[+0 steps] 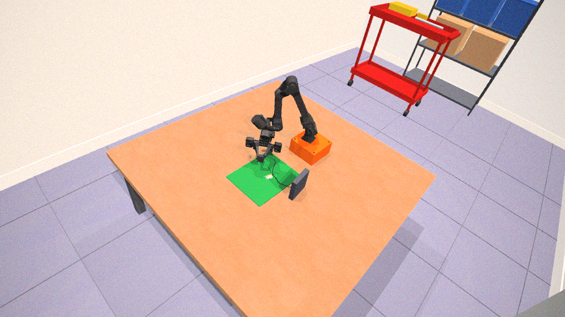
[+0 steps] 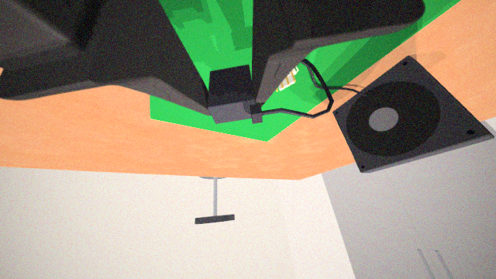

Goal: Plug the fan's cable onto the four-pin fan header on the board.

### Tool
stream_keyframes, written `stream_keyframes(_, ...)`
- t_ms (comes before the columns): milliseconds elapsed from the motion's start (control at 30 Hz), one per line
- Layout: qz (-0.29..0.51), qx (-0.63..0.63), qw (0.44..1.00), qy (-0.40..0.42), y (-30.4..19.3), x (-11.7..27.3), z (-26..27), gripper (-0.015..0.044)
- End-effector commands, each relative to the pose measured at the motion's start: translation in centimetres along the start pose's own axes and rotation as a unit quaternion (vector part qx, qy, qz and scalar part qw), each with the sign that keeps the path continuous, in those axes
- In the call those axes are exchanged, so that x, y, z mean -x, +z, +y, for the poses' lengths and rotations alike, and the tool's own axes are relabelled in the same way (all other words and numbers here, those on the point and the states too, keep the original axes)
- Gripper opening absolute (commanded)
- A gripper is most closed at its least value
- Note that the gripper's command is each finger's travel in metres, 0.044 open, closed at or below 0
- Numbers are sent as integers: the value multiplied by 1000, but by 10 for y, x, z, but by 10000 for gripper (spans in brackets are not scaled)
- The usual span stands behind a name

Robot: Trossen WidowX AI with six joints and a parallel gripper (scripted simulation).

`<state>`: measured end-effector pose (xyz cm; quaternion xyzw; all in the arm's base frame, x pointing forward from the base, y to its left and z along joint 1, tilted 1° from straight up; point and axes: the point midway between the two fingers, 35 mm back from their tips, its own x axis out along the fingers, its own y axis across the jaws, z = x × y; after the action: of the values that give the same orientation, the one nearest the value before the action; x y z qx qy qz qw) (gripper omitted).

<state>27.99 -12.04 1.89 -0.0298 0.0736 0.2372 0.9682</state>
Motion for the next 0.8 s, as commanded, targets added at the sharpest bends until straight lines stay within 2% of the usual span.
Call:
stream_keyframes(0, 1, -3, 1000, -1, -4, -1, 0, 0)
stream_keyframes(767, 1, -3, 1000, -1, -22, -4, 0, 0)
